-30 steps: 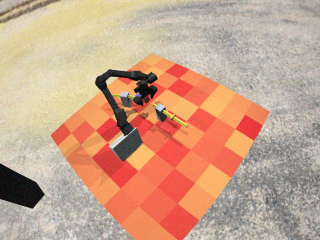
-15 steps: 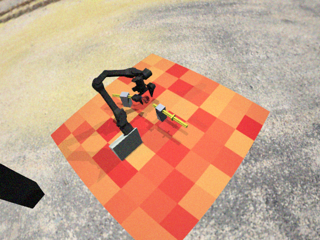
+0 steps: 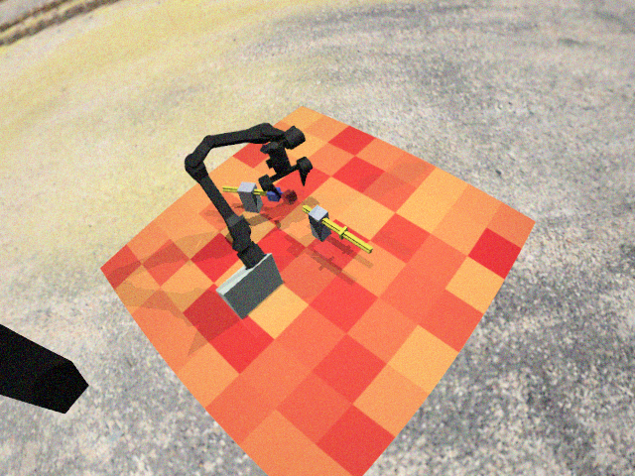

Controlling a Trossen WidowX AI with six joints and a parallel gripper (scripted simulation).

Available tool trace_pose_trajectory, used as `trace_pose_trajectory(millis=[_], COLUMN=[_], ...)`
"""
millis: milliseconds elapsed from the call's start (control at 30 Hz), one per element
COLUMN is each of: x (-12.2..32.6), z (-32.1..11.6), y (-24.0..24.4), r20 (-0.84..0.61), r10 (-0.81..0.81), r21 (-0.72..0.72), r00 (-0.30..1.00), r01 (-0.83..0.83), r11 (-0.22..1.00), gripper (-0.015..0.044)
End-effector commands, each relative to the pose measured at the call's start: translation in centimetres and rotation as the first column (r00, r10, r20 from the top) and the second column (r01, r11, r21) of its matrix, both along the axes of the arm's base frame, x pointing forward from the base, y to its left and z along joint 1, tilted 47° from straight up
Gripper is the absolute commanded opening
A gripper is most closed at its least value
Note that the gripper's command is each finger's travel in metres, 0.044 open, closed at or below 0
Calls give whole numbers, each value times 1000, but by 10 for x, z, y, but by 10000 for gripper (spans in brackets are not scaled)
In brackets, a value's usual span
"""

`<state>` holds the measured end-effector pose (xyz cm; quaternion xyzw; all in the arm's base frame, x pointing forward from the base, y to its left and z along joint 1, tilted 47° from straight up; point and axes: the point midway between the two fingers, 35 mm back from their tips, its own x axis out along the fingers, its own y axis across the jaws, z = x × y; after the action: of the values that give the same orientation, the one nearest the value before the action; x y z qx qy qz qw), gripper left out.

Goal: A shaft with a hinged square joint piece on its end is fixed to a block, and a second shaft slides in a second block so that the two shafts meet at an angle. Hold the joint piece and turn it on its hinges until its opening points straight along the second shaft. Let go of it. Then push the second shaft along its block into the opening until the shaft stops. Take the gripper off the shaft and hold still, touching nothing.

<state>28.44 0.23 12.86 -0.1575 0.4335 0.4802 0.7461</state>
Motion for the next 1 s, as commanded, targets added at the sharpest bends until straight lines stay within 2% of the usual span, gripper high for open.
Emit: trace_pose_trajectory(millis=[0,300,600,833,967], x=[-2,-10,-22,-22,-21], z=[10,34,59,60,41], y=[-11,-38,-62,-64,-72], r20=[-71,-251,-427,-443,-518], r10=[-103,-327,-498,-509,-535], r21=[32,77,85,83,68], r00=[992,911,755,738,667], r01=[105,356,581,600,656], r11=[994,931,809,796,751], gripper=[440,440,440,440,440])
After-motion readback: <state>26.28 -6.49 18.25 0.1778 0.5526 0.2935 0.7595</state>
